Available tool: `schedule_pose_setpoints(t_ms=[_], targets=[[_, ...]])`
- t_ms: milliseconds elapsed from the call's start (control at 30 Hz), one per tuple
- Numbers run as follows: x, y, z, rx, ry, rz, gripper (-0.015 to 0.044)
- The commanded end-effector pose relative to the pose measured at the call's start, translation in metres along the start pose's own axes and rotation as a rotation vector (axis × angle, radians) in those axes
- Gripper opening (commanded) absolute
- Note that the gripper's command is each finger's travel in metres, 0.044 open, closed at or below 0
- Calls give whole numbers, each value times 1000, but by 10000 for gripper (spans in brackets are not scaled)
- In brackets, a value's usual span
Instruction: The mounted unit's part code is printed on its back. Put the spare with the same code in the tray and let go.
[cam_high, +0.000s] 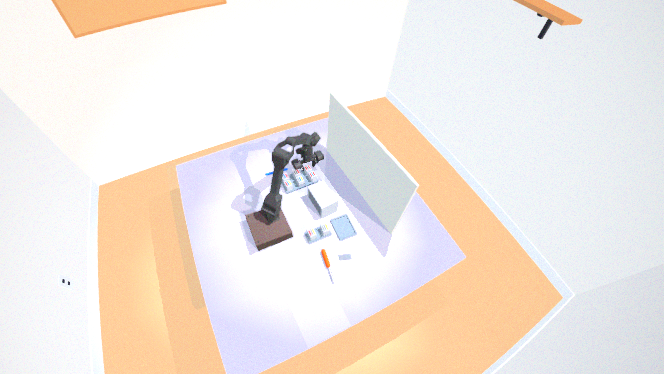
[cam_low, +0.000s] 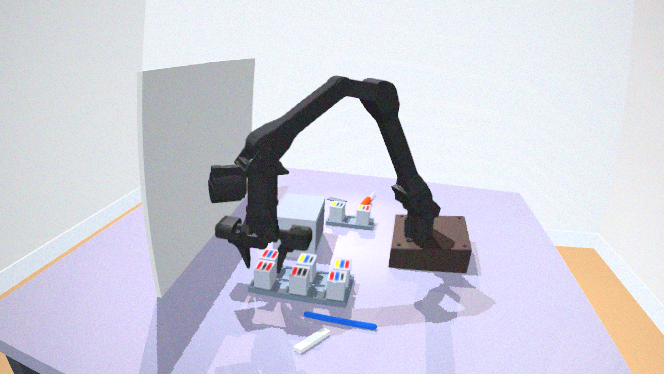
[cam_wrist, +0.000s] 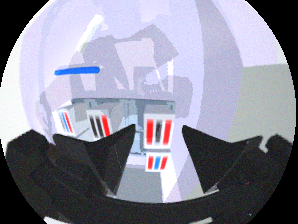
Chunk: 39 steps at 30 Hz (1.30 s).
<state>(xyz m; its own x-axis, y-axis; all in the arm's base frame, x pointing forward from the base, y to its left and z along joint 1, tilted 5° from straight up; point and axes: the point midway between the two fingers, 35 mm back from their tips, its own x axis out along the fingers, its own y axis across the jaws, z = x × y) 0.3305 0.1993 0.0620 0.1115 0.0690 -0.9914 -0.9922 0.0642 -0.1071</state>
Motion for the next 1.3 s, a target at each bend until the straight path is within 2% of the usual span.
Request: schedule_pose_setpoints(t_ms=[0,300,767,967,1200,1267], targets=[[11,2,-2,-3,11,7,300],[25,3,-2,-3,11,7,300],[25,3,-2,-3,11,7,300],[24,3,-2,-4,6,9,142],[24,3,-2,-4,6,9,96],[24,3,-2,-4,6,9,43]])
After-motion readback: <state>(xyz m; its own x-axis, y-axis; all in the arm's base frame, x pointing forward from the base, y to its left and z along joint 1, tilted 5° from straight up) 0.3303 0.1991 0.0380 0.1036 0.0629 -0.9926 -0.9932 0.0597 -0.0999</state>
